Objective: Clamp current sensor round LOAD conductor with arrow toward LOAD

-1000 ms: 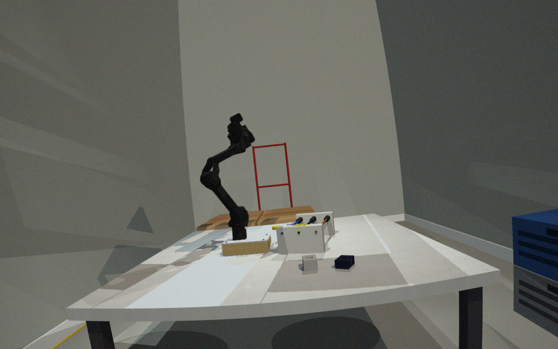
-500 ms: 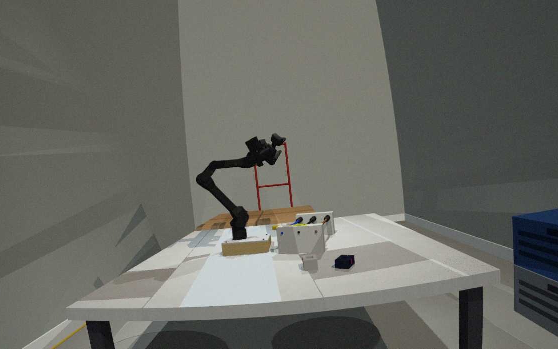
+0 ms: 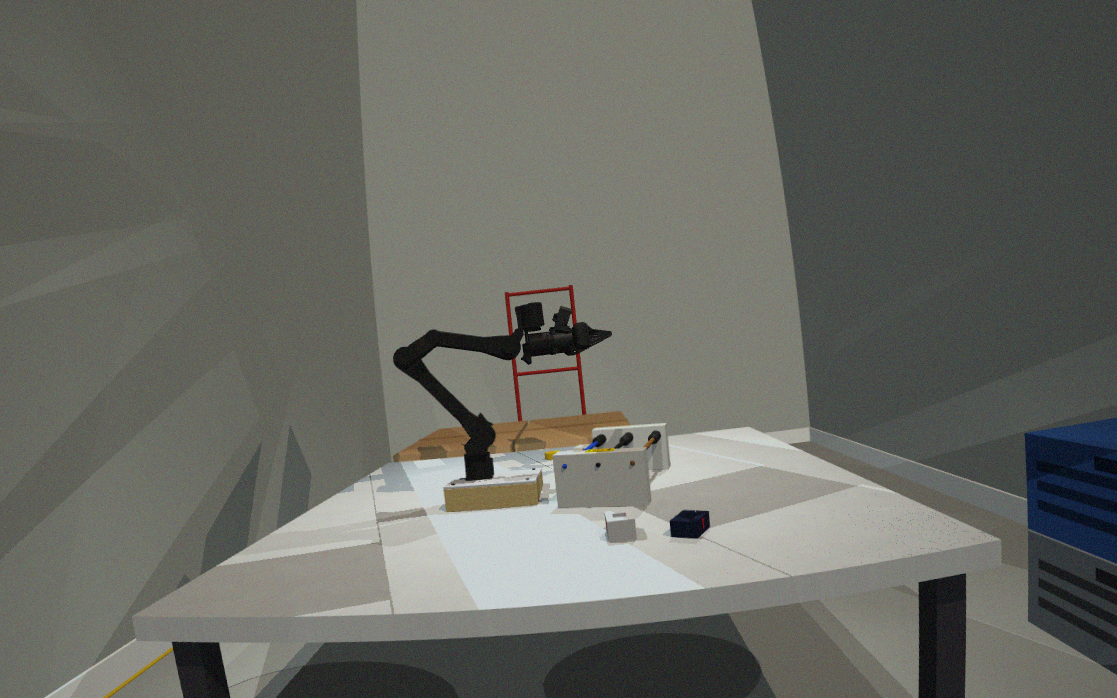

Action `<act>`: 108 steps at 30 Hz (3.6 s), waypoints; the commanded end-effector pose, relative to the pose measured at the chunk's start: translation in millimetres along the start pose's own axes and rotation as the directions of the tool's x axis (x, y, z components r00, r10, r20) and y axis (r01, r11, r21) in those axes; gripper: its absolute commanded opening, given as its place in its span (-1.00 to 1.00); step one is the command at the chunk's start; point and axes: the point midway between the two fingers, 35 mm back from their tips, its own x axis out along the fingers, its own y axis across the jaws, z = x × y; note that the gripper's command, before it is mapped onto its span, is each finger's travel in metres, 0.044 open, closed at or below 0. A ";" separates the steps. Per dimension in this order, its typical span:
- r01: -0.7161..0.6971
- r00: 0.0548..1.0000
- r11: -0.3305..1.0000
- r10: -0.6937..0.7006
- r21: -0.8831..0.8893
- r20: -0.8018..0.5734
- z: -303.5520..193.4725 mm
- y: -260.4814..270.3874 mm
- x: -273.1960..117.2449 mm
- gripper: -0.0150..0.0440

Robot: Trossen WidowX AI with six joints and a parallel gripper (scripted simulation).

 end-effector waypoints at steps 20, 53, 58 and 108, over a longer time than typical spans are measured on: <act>0.551 0.416 0.834 -0.243 0.030 -0.877 -144.8 -176.6 -73.5 1.00; 0.547 0.276 0.834 -0.106 0.065 -0.955 -172.5 -127.0 -91.5 0.48; 0.446 0.256 0.892 -0.044 0.077 -0.966 -191.9 -62.0 -95.0 0.48; 0.326 0.226 0.942 0.006 0.081 -0.974 -272.3 -1.4 -103.1 0.48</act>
